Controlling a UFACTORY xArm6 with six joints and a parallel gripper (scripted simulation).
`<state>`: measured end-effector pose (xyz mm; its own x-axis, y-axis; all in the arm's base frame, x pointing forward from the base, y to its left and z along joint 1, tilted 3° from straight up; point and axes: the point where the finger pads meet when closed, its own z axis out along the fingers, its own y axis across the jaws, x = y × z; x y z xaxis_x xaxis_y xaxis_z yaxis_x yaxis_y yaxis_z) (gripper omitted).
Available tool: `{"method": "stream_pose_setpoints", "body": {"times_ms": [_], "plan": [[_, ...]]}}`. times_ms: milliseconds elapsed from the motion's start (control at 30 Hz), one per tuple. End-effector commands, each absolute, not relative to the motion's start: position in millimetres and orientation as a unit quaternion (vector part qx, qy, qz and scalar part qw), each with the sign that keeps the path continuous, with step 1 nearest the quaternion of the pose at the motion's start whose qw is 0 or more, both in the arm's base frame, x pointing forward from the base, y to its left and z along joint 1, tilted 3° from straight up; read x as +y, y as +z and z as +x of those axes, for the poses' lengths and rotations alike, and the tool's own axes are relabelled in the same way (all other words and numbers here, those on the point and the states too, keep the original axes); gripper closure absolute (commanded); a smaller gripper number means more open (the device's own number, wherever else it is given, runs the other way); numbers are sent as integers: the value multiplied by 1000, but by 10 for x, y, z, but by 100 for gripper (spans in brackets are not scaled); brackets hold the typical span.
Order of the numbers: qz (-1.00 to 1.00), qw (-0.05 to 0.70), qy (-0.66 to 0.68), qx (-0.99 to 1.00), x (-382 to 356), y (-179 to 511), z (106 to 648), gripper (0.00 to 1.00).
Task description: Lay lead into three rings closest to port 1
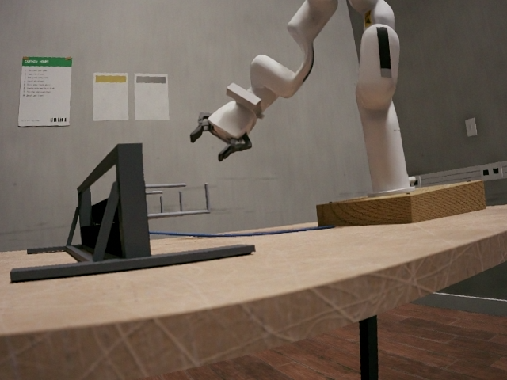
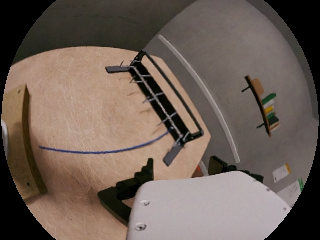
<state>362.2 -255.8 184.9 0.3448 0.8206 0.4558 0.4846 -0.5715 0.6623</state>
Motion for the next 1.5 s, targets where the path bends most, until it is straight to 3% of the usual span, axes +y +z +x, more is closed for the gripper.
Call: {"method": "stream_pose_setpoints", "body": {"times_ms": [0, 833, 1100, 1467], "plan": [[792, 213, 398, 412, -2565, 1865, 3628, 0], [793, 202, 402, 411, -2518, 1882, 3669, 0], [798, 170, 412, 406, -2369, 1933, 3791, 0], [819, 63, 419, 388, -1870, 2064, 4087, 0]]}}
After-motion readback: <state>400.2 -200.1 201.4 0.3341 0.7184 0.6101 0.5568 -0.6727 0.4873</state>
